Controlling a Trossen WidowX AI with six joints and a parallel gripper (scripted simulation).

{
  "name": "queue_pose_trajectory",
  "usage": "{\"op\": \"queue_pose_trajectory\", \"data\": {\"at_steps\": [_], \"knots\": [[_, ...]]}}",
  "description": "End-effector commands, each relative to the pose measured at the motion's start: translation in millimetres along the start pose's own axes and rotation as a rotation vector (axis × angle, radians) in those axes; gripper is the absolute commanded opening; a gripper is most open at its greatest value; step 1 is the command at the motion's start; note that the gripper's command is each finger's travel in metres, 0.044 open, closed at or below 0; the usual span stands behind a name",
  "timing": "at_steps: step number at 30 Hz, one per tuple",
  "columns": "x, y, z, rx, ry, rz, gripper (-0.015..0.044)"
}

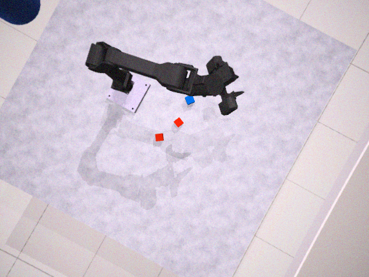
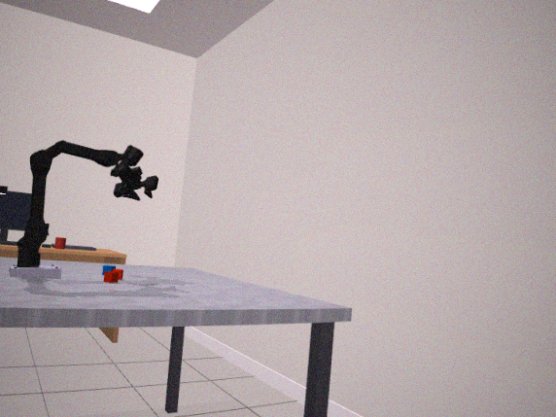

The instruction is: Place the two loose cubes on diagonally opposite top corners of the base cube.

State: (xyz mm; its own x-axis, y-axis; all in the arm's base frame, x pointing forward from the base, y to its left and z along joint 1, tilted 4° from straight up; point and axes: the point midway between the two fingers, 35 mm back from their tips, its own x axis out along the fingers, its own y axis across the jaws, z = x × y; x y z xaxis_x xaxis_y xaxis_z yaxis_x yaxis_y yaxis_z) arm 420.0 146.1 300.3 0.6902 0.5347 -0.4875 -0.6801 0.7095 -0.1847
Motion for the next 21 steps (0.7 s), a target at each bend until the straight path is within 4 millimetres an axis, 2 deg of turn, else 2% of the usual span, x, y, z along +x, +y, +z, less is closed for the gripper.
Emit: {"op": "queue_pose_trajectory", "data": {"at_steps": [1,6,11,16,21], "knots": [[-5,-34,-62,0.018,0.194,-0.064,0.0265],[-28,-64,-128,0.046,0.407,-0.105,0.0265],[-61,-81,-192,0.086,0.614,-0.102,0.0265],[-102,-84,-248,0.138,0.807,-0.055,0.0265],[-146,-74,-295,0.203,0.975,0.036,0.0265]]}}
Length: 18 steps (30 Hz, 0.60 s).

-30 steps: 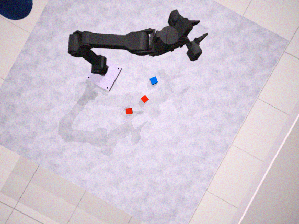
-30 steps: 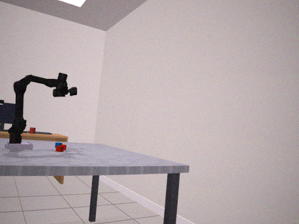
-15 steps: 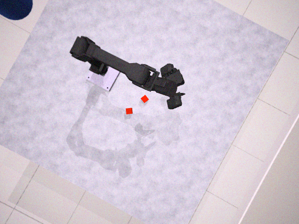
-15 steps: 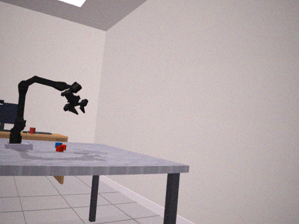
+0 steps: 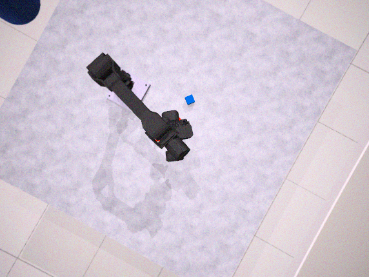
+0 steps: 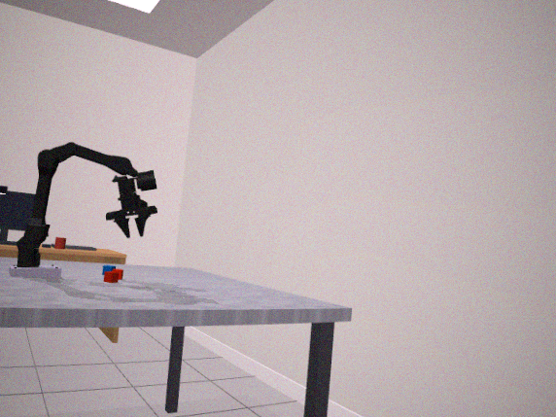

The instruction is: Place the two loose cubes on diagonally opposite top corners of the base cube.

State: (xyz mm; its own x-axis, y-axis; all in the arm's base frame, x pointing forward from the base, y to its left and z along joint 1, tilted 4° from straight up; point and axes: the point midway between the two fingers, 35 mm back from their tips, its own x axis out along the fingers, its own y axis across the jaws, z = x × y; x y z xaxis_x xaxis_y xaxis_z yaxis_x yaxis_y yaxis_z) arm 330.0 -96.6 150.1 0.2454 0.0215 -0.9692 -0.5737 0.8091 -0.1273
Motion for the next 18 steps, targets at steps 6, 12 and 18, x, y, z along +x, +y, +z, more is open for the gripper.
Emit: {"op": "queue_pose_trajectory", "data": {"at_steps": [6,12,18], "knots": [[7,8,-86,0.021,0.23,0.164,0.0265],[7,8,-86,0.021,0.23,0.164,0.0265],[42,12,-94,0.021,0.229,0.164,0.0265]]}}
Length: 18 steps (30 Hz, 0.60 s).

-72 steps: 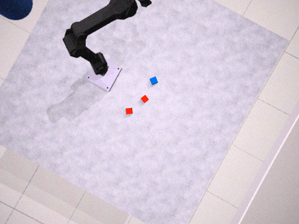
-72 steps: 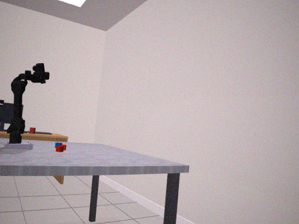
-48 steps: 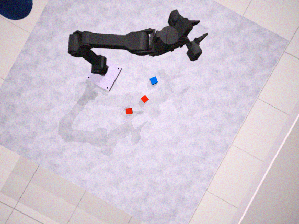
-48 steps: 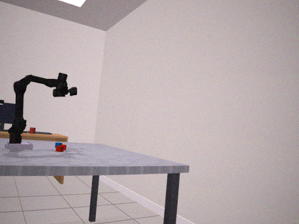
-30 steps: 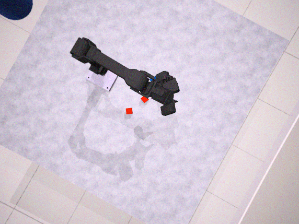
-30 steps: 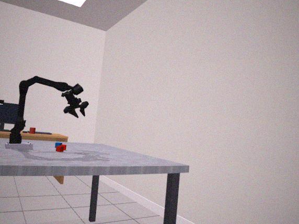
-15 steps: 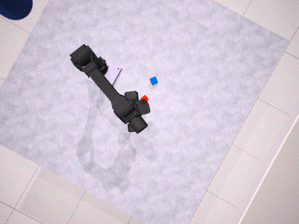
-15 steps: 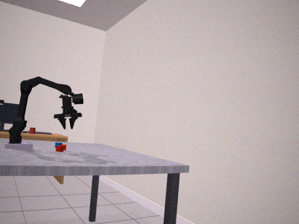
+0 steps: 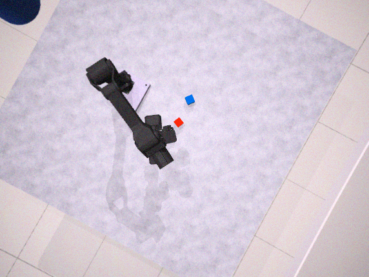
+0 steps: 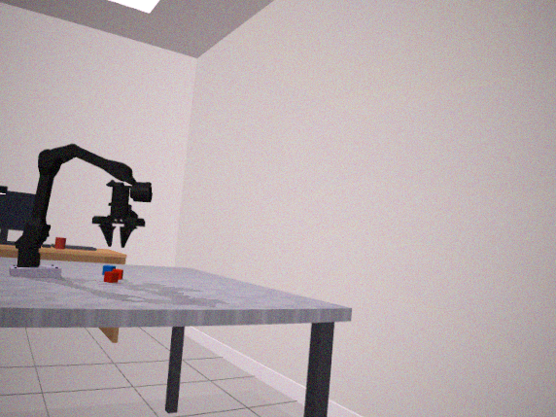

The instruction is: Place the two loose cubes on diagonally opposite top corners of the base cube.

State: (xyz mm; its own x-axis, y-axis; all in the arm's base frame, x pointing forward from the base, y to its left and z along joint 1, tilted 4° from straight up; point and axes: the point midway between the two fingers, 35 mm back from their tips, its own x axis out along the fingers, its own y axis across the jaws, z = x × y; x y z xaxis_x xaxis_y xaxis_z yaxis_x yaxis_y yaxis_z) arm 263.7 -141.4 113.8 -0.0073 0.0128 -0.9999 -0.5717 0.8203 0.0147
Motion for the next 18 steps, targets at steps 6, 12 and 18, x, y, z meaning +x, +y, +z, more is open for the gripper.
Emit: {"op": "queue_pose_trajectory", "data": {"at_steps": [6,12,18], "knots": [[52,5,-4,-0.004,0.017,0.023,0.0265],[62,5,-4,-0.004,0.017,0.023,0.0265],[67,5,-4,-0.004,0.017,0.023,0.0265]]}}
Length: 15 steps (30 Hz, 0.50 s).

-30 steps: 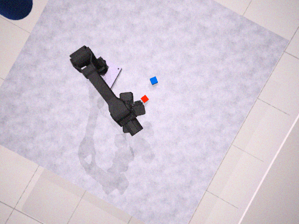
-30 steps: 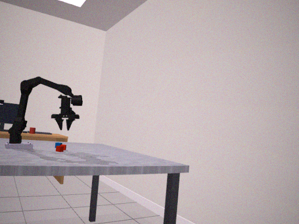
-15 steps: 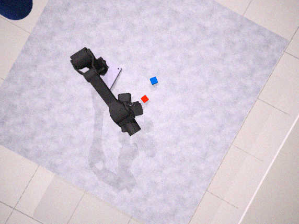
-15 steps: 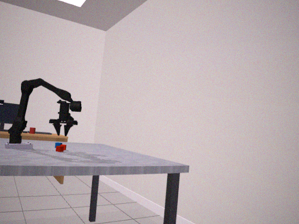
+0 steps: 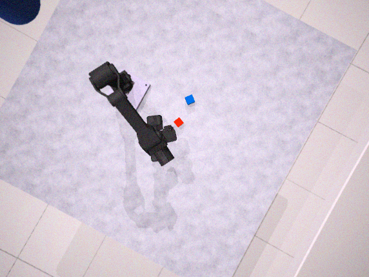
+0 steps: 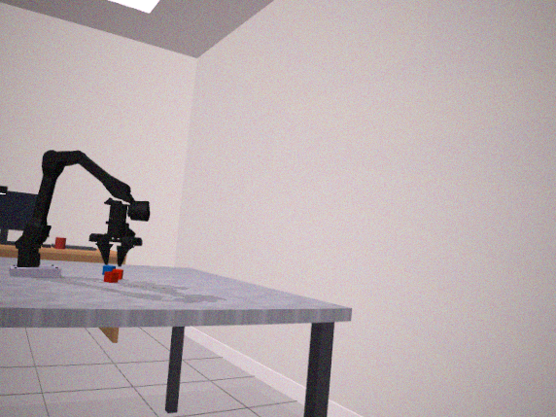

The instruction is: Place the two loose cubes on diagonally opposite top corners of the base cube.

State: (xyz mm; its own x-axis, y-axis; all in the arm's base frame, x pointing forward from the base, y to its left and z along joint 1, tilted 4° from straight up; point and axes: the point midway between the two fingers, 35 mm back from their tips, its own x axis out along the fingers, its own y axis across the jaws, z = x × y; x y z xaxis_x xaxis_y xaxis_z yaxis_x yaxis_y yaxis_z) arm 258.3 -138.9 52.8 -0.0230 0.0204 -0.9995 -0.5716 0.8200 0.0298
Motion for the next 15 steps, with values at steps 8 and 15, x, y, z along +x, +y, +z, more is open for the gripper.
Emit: {"op": "queue_pose_trajectory", "data": {"at_steps": [8,15], "knots": [[19,0,-1,-0.004,0.009,0.007,0.0265],[30,1,-1,-0.004,0.009,0.008,0.0265]]}}
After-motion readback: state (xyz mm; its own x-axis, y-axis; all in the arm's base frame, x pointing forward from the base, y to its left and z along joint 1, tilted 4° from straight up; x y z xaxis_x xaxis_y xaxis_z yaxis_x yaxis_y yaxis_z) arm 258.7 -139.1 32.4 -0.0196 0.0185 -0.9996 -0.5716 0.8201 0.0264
